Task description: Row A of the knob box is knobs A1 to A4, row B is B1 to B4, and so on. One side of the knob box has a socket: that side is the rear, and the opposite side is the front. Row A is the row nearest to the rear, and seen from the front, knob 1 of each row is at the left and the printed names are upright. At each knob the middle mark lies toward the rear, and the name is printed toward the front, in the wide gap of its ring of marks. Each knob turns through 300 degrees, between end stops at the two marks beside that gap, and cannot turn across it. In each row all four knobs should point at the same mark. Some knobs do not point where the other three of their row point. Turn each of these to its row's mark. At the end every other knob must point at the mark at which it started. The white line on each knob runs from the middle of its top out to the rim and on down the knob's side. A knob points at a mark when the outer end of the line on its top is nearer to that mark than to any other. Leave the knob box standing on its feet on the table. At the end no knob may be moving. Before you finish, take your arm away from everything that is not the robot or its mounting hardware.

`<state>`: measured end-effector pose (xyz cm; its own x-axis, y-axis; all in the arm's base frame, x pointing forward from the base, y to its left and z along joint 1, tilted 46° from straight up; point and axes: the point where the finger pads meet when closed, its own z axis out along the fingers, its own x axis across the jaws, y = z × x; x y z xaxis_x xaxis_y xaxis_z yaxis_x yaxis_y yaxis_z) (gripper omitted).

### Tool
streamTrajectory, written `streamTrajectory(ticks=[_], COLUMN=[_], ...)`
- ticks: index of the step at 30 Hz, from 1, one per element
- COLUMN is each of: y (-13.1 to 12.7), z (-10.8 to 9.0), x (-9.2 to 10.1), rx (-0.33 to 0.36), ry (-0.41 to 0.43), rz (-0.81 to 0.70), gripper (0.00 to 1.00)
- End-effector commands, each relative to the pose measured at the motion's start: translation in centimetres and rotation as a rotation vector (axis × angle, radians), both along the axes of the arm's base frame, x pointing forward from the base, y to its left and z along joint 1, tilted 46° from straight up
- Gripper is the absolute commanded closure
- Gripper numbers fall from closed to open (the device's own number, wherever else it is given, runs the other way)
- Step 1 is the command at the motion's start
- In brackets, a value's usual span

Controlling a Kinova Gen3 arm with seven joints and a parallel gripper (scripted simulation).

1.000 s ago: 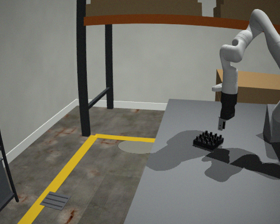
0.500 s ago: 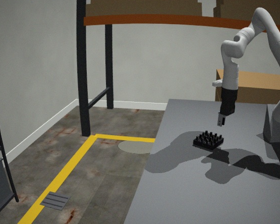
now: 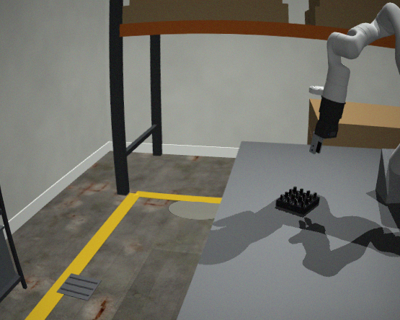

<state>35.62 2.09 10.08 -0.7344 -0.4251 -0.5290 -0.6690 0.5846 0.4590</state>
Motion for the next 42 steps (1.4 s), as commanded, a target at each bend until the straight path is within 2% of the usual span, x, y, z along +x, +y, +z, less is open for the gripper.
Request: streamTrajectory(ticks=[1, 3, 5, 10, 17, 20, 22, 28, 34, 37, 39, 42], y=[-3.6, -4.9, -4.9, -8.4, -11.5, -12.0, -12.0, -11.1, -8.4, -6.7, -6.7, -5.1], z=[2.1, 3.7, 3.7, 8.2, 14.6, 17.3, 17.3, 21.2, 22.3, 21.7, 21.7, 20.3], x=[0.3, 0.2, 0.2, -0.7, -3.1, -4.4, -4.4, -6.8, -7.9, -7.9, -7.9, -7.6], rx=[-0.034, -0.043, -0.043, -0.072, -0.120, -0.146, -0.146, -0.202, -0.256, -0.280, -0.280, -0.298], ry=[-0.015, -0.016, -0.016, -0.017, -0.003, 0.013, 0.013, 0.075, 0.188, 0.267, 0.267, 0.361], rz=[-0.087, -0.134, -0.134, -0.273, -0.476, -0.571, -0.571, -0.763, -0.956, -1.053, -1.053, -1.152], gripper=[0.54, 0.54, 0.54, 0.54, 0.54, 0.54, 0.54, 0.54, 0.54, 0.54, 0.54, 0.54])
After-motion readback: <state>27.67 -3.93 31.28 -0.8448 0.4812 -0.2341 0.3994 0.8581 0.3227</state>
